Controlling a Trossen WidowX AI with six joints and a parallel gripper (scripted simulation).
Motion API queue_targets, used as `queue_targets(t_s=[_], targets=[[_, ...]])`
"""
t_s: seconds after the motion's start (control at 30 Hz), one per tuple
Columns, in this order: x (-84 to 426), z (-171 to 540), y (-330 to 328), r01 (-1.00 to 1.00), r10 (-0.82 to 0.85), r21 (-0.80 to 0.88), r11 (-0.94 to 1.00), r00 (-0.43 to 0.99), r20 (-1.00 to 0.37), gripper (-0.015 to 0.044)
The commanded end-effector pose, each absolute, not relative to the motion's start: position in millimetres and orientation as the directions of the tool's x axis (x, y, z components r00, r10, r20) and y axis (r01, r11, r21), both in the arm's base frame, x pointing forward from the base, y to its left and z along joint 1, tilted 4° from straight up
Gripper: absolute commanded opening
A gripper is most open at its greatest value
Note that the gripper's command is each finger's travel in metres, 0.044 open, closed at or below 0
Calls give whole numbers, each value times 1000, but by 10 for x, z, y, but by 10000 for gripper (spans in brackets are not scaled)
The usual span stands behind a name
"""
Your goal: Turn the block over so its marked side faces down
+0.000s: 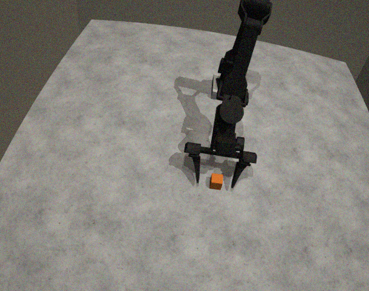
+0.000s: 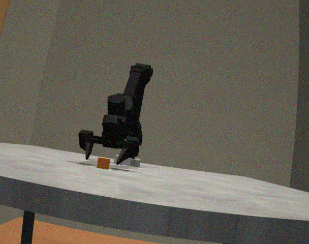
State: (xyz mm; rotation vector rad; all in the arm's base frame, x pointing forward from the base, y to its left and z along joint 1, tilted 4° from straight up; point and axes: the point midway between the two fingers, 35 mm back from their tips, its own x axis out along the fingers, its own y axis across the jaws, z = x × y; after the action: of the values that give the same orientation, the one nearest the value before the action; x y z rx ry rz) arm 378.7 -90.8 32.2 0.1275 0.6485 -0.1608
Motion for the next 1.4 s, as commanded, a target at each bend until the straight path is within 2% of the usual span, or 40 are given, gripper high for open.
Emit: queue_targets(t_s=[0.0,0.13,0.6,1.13,1.37], targets=[[3688,708,-903,178,-73,62,982,661,-747,440],[3471,986,-856,175,-45,66,982,563,-825,440],[3481,1011,-859,175,-40,66,982,542,-840,440],[3813,1213,-938,175,48,65,982,103,-994,440],[3836,1045,-930,175,51,65,982,84,-995,440]])
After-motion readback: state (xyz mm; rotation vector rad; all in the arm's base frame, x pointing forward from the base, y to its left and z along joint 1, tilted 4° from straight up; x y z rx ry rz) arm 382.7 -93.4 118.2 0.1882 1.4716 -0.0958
